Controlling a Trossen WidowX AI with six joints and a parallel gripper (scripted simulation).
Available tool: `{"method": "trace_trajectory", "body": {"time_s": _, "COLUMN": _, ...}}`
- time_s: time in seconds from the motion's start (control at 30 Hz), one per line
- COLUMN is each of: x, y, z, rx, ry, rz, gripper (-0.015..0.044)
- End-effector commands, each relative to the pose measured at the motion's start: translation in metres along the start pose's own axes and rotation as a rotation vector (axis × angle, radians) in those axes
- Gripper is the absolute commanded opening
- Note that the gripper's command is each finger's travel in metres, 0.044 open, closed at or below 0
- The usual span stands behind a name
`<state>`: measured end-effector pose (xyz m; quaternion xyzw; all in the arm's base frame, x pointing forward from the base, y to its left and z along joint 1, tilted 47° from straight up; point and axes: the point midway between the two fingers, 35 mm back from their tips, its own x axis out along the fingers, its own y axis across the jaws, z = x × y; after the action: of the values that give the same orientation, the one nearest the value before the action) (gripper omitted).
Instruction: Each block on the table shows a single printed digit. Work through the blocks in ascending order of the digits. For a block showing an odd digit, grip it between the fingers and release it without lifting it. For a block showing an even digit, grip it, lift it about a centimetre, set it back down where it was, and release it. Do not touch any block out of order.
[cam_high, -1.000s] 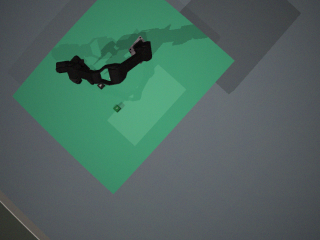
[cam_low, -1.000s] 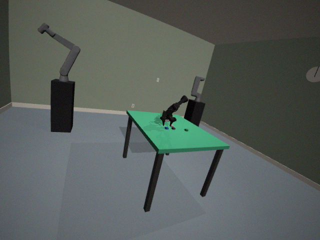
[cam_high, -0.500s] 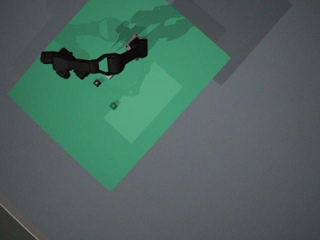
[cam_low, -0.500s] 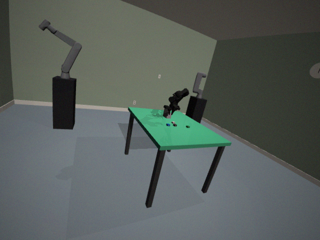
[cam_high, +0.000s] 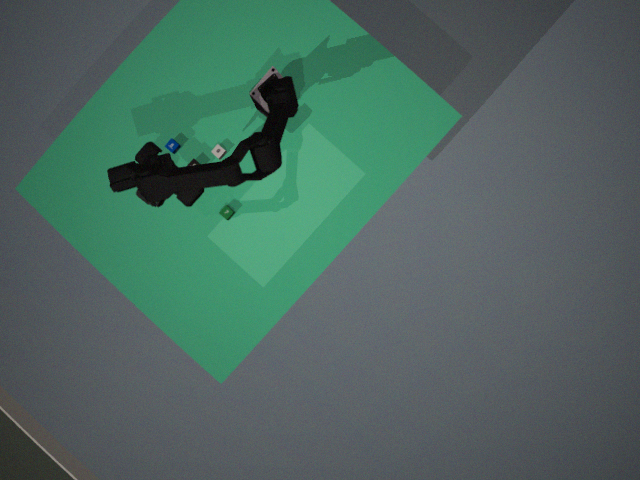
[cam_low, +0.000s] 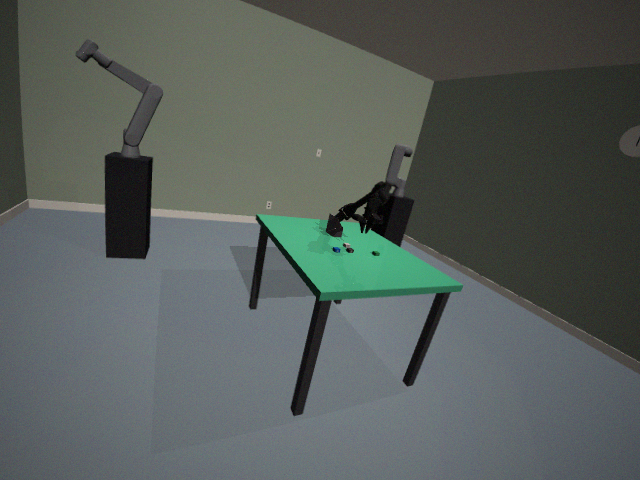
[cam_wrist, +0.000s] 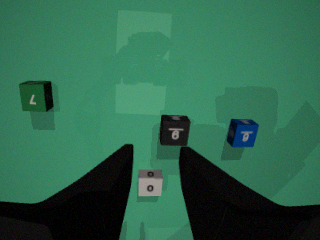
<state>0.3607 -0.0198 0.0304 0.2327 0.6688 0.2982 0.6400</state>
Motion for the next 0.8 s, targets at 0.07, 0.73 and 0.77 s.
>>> {"method": "trace_trajectory", "body": {"time_s": 0.07, "x": 0.004, "y": 0.111, "z": -0.002, "rx": 0.003, "ry": 0.012, "rz": 0.034, "gripper": 0.0120}}
{"method": "trace_trajectory", "body": {"time_s": 0.73, "x": 0.085, "y": 0.130, "z": -0.006, "rx": 0.001, "ry": 0.014, "rz": 0.044, "gripper": 0.0400}}
{"method": "trace_trajectory", "body": {"time_s": 0.77, "x": 0.086, "y": 0.130, "z": -0.006, "rx": 0.001, "ry": 0.014, "rz": 0.044, "gripper": 0.0400}}
